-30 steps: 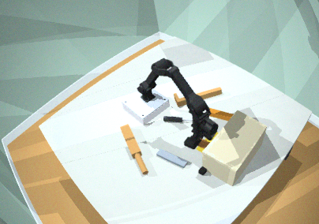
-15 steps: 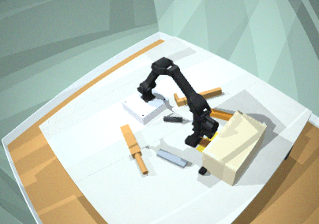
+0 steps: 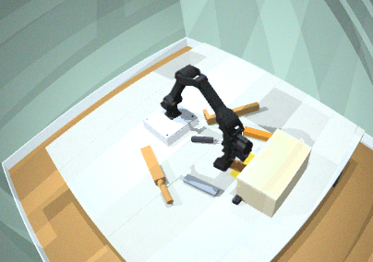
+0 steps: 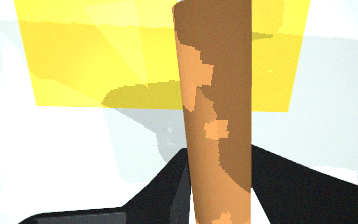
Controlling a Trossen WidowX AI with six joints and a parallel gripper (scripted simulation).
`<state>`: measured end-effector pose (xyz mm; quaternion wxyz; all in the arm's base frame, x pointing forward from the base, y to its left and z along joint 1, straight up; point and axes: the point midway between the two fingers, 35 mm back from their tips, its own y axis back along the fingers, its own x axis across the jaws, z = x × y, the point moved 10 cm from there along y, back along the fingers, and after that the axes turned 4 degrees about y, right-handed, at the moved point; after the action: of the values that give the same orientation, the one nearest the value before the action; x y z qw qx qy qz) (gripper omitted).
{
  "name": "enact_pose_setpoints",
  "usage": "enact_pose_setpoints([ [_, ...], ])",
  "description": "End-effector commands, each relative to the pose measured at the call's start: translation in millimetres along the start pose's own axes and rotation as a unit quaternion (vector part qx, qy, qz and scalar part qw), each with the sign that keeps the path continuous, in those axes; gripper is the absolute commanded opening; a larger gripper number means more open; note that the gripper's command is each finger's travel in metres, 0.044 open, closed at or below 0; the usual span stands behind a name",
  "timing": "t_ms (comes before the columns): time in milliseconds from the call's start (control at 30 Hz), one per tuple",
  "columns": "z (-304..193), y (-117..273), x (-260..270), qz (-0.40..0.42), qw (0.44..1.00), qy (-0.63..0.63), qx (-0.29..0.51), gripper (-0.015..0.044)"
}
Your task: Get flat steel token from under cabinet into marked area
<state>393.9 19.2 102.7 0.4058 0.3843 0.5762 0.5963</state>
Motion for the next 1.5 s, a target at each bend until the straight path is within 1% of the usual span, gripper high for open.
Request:
enact_pose_setpoints([
  [0,-4,-1,0,0.001,1.0,0.002,0.002,0.0],
  [1467,-48,-1,2,0.001,1.0,0.002,0.004,0.0],
])
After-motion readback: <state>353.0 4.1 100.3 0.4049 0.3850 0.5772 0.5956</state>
